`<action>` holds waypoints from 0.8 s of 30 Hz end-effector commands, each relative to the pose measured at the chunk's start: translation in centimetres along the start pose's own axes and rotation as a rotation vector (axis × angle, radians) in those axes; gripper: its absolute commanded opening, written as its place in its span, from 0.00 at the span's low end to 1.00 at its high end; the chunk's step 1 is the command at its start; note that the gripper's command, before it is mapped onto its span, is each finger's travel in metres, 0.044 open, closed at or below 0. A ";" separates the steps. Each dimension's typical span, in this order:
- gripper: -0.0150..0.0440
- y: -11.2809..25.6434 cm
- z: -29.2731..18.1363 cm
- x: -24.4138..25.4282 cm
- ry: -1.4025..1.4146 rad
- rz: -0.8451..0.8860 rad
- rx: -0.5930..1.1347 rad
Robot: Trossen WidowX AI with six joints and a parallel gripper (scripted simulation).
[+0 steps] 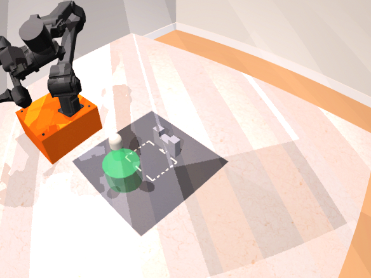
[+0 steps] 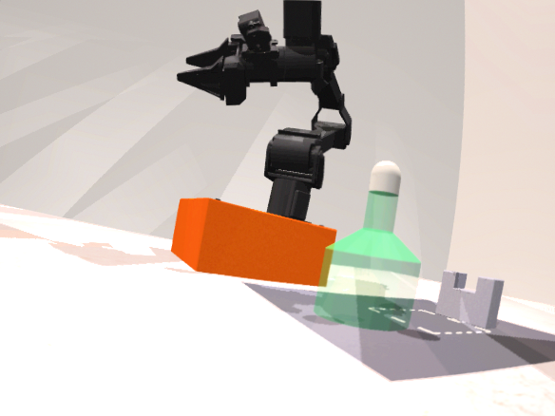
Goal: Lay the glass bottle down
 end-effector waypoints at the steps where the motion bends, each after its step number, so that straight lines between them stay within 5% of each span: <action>1: 0.98 0.0 0.1 0.2 -0.008 0.015 0.001; 7: 1.00 1.5 1.1 6.1 -0.216 0.364 0.117; 14: 1.00 7.5 0.7 14.5 -0.491 0.766 0.611; 21: 1.00 14.5 -0.7 18.9 -0.615 0.807 1.204; 24: 1.00 16.0 -0.9 19.7 -0.626 0.777 1.327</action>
Point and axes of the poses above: the point midway between the two fingers, 35 mm back from their tips, its own y axis back along the fingers, its own x axis across the jaws, z = x × y, the point moved 2 cm from there along y, back along the fingers, and after that the axes turned 13 degrees about -y, right-handed, at the moved point
